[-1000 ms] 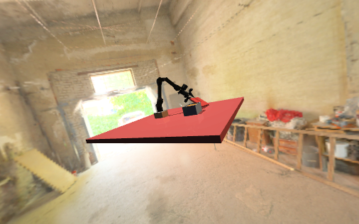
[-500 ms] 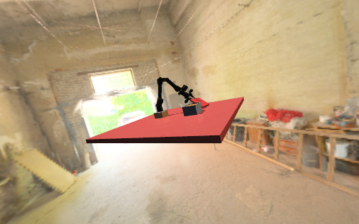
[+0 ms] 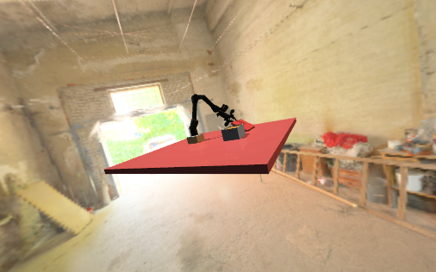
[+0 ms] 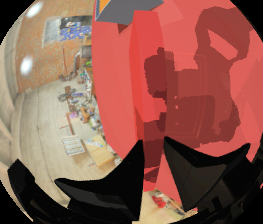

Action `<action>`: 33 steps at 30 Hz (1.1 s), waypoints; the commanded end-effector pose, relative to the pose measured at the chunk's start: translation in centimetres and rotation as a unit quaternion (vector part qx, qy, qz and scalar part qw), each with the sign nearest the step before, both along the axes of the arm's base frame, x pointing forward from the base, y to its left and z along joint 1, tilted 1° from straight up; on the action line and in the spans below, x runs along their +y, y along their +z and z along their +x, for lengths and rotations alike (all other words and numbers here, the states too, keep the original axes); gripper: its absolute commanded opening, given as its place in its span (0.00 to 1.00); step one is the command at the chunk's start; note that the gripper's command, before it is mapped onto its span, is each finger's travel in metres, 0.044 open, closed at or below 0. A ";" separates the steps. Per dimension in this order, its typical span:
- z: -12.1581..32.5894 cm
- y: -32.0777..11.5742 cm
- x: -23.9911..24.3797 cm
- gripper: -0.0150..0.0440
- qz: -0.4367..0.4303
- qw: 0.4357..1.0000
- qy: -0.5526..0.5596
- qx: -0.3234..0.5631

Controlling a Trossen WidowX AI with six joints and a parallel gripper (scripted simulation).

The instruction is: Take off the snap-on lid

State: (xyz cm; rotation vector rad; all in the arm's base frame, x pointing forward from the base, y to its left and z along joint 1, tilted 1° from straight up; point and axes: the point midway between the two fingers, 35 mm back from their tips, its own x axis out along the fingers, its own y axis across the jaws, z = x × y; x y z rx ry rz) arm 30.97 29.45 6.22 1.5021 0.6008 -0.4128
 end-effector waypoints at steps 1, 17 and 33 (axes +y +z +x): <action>-0.2 -1.2 -0.2 0.25 -0.011 1.000 0.004 0.009; -0.2 -2.5 -0.2 0.25 -0.011 1.000 0.004 0.009; -0.2 -3.8 -0.2 0.25 -0.011 1.000 0.004 0.009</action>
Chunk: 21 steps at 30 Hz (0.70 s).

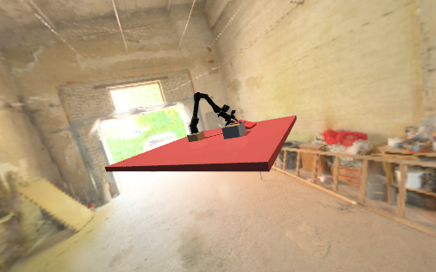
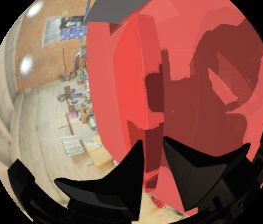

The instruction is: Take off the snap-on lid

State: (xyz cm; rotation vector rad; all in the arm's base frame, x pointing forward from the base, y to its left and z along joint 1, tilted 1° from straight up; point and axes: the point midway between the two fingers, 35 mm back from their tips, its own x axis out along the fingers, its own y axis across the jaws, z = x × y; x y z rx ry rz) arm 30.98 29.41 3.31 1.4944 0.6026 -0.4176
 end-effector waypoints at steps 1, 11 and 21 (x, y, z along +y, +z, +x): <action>-0.2 -1.0 -0.2 0.25 -0.008 1.000 0.004 0.007; 0.0 -0.5 0.0 0.48 -0.007 1.000 0.004 0.007; -0.4 -0.5 -0.1 0.85 -0.008 1.000 0.004 0.007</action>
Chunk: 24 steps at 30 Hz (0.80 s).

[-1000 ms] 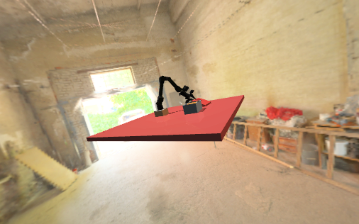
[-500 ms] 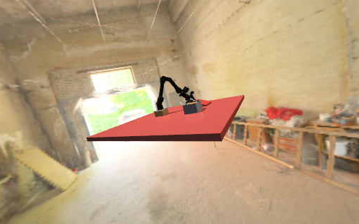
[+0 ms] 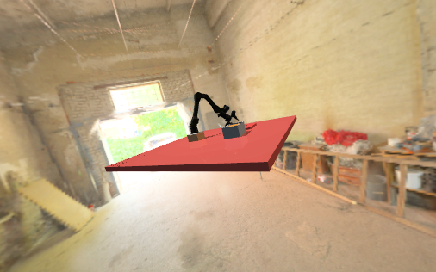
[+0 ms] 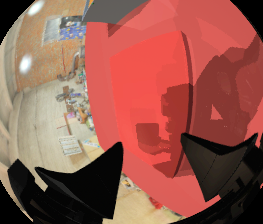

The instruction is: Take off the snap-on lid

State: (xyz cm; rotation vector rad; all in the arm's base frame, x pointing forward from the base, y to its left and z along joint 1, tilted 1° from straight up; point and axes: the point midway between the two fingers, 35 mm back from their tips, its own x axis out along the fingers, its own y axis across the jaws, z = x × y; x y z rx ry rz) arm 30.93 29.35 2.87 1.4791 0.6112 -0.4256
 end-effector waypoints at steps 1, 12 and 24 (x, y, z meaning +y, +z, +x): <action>-0.6 -0.1 -0.1 0.90 -0.001 1.000 0.001 0.002; -2.8 -0.2 -0.3 1.00 -0.001 1.000 0.001 0.003; -5.2 -0.3 -0.6 1.00 -0.001 1.000 0.001 0.004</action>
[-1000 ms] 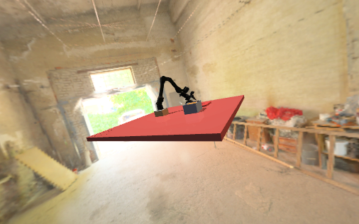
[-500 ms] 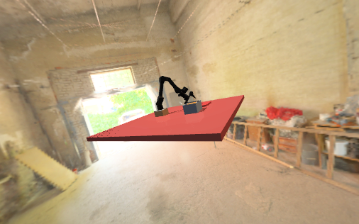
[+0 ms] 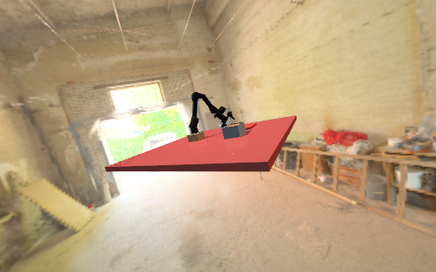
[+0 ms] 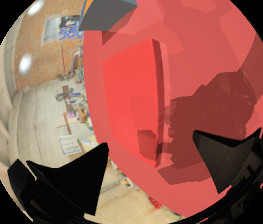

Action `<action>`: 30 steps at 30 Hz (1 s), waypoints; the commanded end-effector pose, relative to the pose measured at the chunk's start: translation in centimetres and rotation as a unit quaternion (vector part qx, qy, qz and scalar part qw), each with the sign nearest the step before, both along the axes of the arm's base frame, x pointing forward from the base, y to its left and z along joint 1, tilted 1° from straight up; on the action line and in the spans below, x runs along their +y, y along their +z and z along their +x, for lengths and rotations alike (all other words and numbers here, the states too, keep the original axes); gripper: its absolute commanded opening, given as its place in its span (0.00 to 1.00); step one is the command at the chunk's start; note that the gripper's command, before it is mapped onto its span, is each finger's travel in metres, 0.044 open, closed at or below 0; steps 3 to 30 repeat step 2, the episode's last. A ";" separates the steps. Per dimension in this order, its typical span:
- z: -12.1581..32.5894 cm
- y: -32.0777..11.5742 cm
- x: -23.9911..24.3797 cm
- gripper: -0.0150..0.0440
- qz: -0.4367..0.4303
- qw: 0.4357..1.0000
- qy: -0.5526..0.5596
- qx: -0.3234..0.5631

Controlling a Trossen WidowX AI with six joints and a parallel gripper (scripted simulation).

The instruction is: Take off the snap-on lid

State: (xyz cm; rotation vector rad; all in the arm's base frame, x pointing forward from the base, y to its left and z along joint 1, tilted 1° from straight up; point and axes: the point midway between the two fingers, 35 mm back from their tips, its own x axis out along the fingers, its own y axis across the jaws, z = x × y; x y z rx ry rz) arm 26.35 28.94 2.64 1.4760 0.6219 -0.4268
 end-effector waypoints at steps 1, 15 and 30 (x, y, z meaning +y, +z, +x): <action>-0.8 -0.1 -0.2 1.00 -0.002 1.000 -0.002 0.000; -1.0 -0.1 -0.3 1.00 -0.002 1.000 -0.002 0.000; -1.0 -0.1 -0.3 1.00 -0.002 1.000 -0.002 0.000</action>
